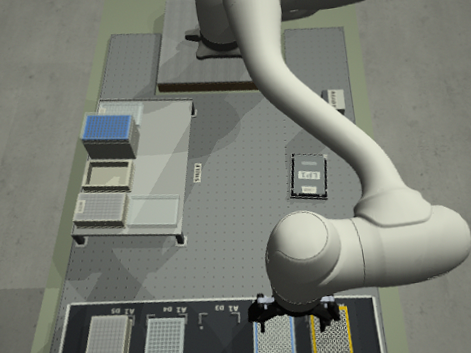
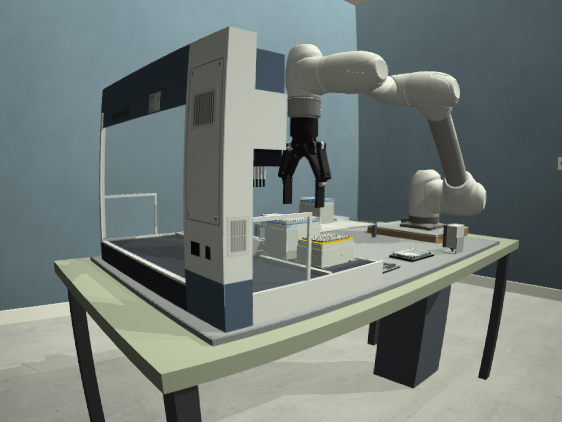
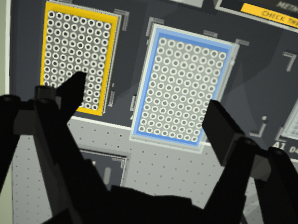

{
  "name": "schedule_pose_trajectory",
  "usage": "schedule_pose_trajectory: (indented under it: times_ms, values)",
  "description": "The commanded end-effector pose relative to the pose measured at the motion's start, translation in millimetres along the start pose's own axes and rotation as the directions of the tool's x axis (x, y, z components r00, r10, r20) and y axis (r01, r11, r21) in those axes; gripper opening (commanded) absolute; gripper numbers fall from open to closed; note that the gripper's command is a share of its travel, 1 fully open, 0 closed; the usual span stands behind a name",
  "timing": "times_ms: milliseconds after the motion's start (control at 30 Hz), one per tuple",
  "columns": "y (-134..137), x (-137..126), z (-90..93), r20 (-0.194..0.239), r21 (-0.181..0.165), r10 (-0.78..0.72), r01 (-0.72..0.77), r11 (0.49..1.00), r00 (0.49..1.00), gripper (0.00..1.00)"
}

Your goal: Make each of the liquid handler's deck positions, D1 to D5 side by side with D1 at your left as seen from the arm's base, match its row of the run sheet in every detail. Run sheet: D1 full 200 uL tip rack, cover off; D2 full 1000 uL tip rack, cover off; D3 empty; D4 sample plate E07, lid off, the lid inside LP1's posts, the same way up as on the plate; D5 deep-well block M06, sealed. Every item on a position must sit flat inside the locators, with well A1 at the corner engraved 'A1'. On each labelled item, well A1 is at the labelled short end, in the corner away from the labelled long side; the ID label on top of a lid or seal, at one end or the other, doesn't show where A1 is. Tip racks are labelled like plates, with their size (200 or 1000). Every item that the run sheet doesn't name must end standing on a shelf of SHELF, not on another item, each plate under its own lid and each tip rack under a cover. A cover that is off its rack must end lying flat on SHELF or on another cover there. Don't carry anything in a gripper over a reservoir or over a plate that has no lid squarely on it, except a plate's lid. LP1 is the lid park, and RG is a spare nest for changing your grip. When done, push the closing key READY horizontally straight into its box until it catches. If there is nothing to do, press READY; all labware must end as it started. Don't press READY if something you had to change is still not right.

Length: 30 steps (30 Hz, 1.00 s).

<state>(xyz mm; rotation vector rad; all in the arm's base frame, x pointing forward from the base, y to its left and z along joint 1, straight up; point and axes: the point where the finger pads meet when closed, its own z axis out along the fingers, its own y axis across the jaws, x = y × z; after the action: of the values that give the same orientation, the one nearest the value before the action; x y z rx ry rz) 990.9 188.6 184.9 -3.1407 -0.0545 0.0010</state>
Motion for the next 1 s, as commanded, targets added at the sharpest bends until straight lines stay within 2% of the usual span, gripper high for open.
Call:
schedule_pose_trajectory:
  times_ms: [0, 367, 433, 567, 967]
  values:
    - [-13, 0, -1.8, -0.002, 0.001, 0.000, 0.000, 1.000, 1.000, 0.79]
    - [-68, 0, -1.8, -0.002, 0.001, 0.000, 0.000, 1.000, 1.000, 0.79]
    - [-68, 0, -1.8, -0.002, 0.001, 0.000, 0.000, 1.000, 1.000, 0.79]
    - [-87, 0, -1.8, -0.002, 0.001, 0.000, 0.000, 1.000, 1.000, 0.79]
    - [-87, 0, -1.8, -0.002, 0.001, 0.000, 0.000, 1.000, 1.000, 0.79]
